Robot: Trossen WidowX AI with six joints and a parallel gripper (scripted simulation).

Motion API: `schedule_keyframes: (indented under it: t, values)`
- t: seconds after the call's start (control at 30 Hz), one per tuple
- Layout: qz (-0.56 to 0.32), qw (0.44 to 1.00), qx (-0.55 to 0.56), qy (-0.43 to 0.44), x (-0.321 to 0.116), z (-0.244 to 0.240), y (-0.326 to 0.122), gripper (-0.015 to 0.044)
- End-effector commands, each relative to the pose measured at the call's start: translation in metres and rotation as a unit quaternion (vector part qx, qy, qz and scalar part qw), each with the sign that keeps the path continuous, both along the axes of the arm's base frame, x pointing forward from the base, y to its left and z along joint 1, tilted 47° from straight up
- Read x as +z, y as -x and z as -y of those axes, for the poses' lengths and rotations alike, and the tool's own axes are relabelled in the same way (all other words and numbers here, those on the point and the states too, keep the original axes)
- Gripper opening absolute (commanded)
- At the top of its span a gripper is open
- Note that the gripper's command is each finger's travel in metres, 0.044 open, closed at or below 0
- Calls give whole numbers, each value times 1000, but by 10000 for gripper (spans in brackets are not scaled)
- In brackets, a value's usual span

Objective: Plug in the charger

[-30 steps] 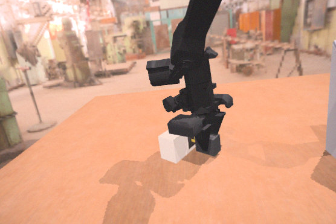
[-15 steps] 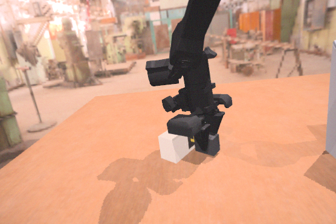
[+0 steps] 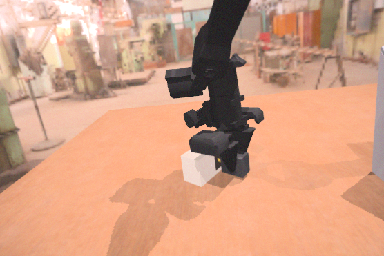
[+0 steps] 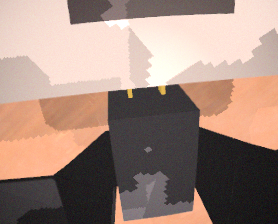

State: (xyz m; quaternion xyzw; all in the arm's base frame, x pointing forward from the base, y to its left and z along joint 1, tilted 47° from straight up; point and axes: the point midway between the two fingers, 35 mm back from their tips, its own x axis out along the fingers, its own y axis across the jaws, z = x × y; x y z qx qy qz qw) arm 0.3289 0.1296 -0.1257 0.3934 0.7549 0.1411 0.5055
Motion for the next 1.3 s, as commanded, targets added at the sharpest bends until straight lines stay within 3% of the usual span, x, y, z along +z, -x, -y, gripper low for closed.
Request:
schedule_keyframes:
  t: [0.0,1.27]
  values:
    - [2,1000,-1,0,0,2,-2,0]
    - [2,1000,-1,0,-5,5,-13,0]
